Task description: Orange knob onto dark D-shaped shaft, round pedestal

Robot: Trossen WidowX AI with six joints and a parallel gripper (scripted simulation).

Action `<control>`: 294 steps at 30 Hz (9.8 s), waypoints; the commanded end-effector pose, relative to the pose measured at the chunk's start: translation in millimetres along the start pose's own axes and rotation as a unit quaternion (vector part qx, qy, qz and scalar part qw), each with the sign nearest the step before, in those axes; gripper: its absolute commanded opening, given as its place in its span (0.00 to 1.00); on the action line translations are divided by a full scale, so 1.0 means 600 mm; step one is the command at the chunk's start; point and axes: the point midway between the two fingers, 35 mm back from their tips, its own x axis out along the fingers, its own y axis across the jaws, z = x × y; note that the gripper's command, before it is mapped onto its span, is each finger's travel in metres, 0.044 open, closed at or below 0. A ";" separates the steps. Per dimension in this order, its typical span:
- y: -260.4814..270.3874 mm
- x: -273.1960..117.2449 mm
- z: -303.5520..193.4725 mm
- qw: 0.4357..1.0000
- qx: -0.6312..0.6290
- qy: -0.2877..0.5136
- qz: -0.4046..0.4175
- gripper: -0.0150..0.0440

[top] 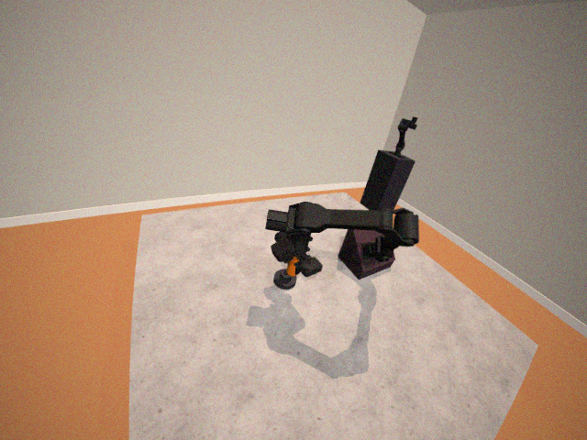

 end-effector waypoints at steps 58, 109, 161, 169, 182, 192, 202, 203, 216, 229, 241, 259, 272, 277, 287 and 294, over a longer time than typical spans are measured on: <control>-0.066 0.051 -0.015 1.000 -0.009 -0.003 0.000 0.25; -0.066 0.051 -0.016 0.976 -0.217 -0.002 -0.001 0.25; -0.065 0.050 -0.015 0.966 -0.259 -0.002 -0.001 0.25; -0.068 0.054 -0.012 0.948 -0.318 -0.002 -0.001 0.25; -0.068 0.058 -0.008 0.948 -0.318 -0.002 -0.001 0.25; -0.068 0.053 -0.009 0.948 -0.318 -0.002 -0.001 0.25; -0.066 0.050 -0.015 0.912 -0.410 -0.002 -0.001 0.25; -0.065 0.051 -0.016 0.910 -0.415 -0.002 -0.001 0.25; -0.067 0.059 -0.014 0.910 -0.415 -0.002 -0.001 0.25; -0.066 0.050 -0.011 0.904 -0.427 -0.002 -0.001 0.25; -0.067 0.051 -0.007 0.861 -0.508 -0.002 -0.001 0.25; -0.066 0.053 -0.016 0.862 -0.508 -0.002 -0.001 0.25; -0.066 0.058 -0.012 0.862 -0.508 -0.002 -0.001 0.25; -0.066 0.053 -0.011 0.862 -0.508 -0.002 -0.001 0.25; -0.068 0.049 -0.006 0.807 -0.591 -0.002 -0.002 0.25; -0.068 0.051 -0.007 0.804 -0.595 -0.002 -0.002 0.25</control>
